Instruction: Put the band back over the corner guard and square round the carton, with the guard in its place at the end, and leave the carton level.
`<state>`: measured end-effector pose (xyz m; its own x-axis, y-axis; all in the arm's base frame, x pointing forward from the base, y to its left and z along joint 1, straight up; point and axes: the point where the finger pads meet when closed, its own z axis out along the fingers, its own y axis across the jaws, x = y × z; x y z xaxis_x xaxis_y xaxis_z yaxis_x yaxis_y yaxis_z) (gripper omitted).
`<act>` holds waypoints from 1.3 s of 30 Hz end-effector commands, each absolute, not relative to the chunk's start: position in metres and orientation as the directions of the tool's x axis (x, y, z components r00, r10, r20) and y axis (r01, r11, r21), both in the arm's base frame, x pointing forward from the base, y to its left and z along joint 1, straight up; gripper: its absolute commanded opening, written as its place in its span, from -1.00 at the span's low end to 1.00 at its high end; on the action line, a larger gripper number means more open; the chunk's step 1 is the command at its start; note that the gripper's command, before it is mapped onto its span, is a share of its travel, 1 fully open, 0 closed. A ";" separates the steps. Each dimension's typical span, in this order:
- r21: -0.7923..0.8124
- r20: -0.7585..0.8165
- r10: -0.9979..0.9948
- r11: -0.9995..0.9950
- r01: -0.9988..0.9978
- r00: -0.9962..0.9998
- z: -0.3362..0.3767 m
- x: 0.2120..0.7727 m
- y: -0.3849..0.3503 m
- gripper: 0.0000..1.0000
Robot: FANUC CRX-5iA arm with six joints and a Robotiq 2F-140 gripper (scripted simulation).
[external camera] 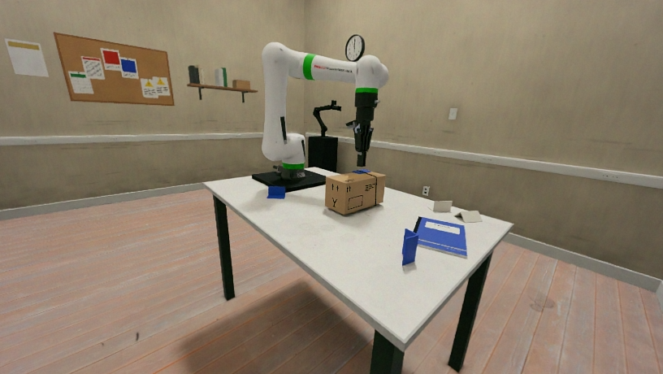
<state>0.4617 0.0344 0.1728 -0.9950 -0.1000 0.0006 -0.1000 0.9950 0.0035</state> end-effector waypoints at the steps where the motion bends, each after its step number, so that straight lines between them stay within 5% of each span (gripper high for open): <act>1: 0.003 -0.001 -0.100 0.995 -0.100 -0.995 0.176 0.462 0.034 -0.63; 39: 0.003 -0.001 -0.097 0.995 -0.097 -0.995 0.184 0.463 0.034 -0.63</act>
